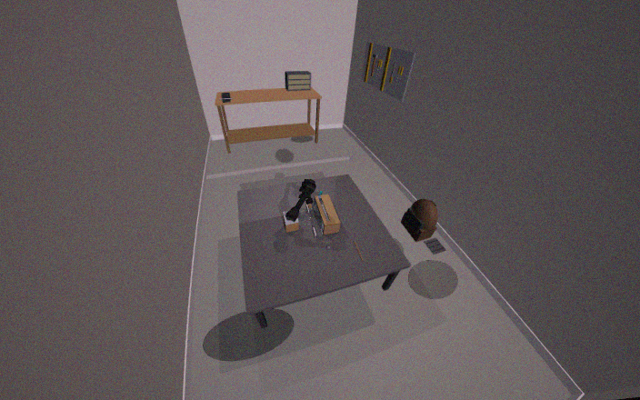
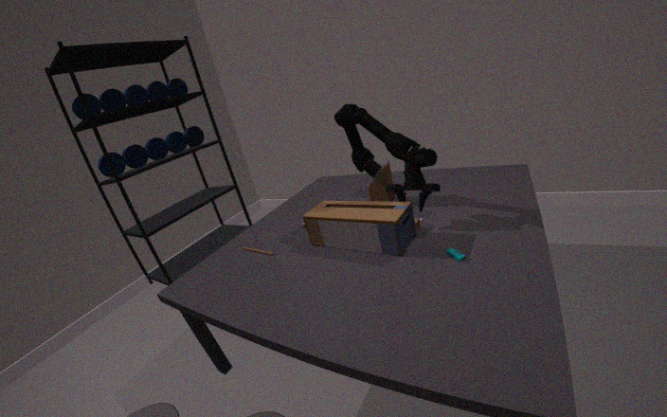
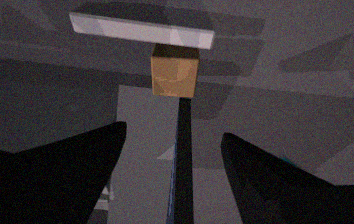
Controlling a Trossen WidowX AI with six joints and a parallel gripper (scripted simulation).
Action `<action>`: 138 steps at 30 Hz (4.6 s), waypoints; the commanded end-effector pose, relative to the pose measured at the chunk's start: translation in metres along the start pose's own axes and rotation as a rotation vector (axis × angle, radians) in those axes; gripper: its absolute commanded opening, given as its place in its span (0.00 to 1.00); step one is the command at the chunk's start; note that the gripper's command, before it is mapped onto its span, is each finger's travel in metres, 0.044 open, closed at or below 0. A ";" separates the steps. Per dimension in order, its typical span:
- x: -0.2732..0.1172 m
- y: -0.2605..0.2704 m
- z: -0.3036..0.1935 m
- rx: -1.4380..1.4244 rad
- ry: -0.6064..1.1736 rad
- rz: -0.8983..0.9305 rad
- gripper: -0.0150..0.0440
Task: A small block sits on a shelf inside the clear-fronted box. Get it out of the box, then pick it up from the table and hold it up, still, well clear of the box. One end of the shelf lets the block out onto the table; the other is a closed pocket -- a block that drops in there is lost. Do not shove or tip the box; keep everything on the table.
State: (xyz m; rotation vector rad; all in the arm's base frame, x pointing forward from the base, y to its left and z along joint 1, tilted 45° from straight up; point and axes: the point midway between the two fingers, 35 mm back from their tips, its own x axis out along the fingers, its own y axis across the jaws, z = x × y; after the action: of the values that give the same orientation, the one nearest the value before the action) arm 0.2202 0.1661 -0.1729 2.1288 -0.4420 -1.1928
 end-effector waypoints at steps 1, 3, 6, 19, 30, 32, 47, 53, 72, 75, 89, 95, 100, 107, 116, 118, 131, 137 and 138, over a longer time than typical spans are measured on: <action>0.008 0.002 0.004 -0.006 0.000 0.006 0.74; 0.011 0.002 0.005 -0.006 0.000 0.005 0.74; 0.016 0.002 0.007 -0.006 0.000 0.005 0.74; 0.036 0.002 0.014 -0.006 0.000 0.005 0.74; 0.052 0.004 0.020 -0.006 0.001 0.008 0.74; 0.055 0.004 0.021 -0.006 0.001 0.008 0.74; 0.061 0.005 0.024 -0.006 0.001 0.010 0.43; 0.059 0.005 0.021 0.011 0.009 0.003 0.26; 0.002 0.002 -0.004 0.003 0.004 0.002 0.25; -0.002 0.005 -0.006 -0.017 0.003 -0.008 0.25; -0.040 0.031 -0.025 -0.208 0.007 -0.100 0.25; -0.055 0.044 -0.029 -0.291 0.016 -0.140 0.25; -0.066 0.055 -0.032 -0.361 0.028 -0.173 0.25; -0.080 0.070 -0.033 -0.459 0.050 -0.219 0.25; -0.092 0.083 -0.032 -0.550 0.077 -0.260 0.25; -0.092 0.083 -0.032 -0.550 0.077 -0.260 0.25; -0.092 0.083 -0.032 -0.550 0.077 -0.260 0.25; -0.092 0.083 -0.032 -0.550 0.077 -0.260 0.25; -0.092 0.083 -0.032 -0.550 0.077 -0.260 0.25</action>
State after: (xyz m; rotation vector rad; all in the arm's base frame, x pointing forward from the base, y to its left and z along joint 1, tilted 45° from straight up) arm 0.2011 0.1696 -0.0463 1.7740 0.1869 -1.1960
